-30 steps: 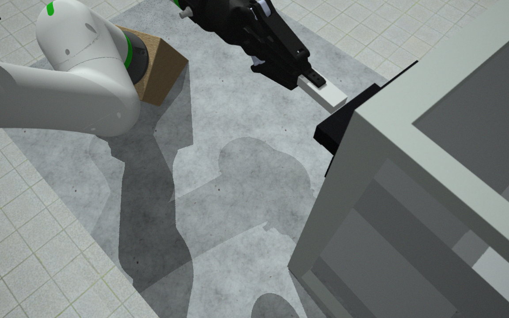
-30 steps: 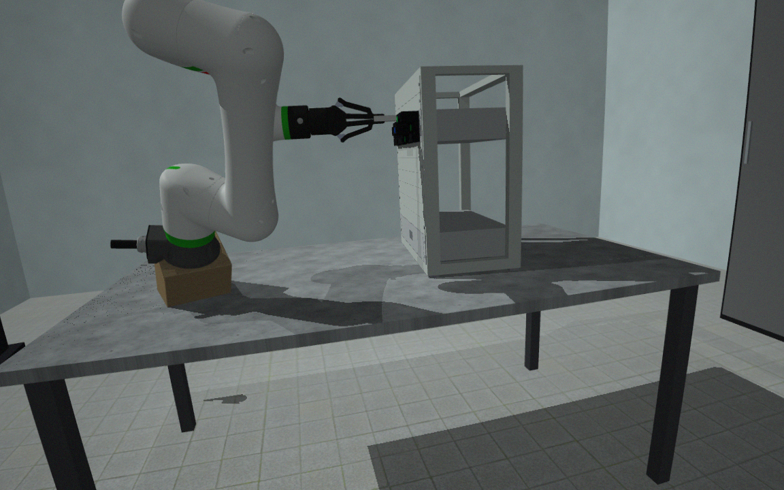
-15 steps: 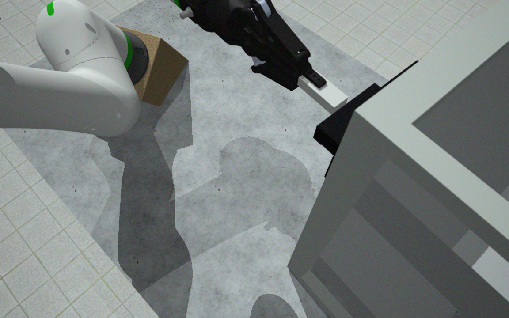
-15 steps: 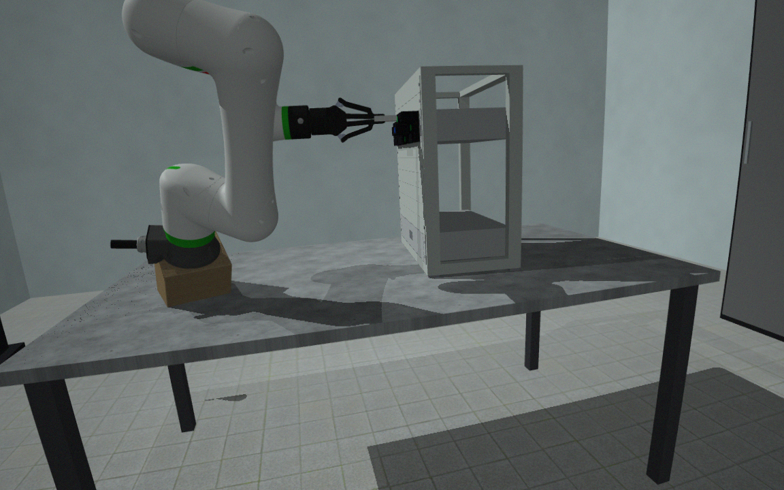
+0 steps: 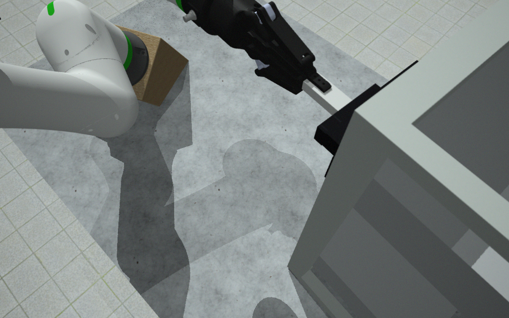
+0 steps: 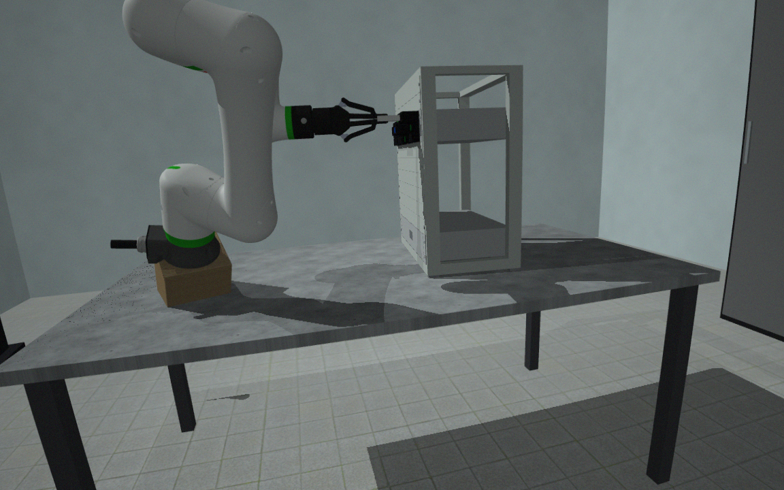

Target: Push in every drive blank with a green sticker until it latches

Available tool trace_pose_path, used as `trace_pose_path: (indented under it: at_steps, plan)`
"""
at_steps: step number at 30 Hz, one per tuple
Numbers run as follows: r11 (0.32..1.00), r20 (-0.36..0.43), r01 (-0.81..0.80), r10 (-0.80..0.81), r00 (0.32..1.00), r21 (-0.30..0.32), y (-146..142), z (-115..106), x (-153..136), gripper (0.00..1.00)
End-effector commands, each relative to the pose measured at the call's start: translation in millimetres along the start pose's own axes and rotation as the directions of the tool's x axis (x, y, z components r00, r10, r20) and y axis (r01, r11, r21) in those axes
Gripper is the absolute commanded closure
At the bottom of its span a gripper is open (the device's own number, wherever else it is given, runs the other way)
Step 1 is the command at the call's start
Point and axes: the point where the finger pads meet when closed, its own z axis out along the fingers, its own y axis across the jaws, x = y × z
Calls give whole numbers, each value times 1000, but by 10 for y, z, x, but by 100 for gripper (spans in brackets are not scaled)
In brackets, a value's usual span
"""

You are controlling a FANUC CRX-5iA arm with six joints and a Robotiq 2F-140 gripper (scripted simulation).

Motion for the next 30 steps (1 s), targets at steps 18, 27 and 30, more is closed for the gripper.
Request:
trace_pose_path:
  at_steps: [18,27,30]
  plan:
    - [1000,0,0,0,1000,0,1,100,0,100]
    - [1000,0,0,0,1000,0,0,187,-1,100]
    - [1000,0,0,0,1000,0,0,200,-1,100]
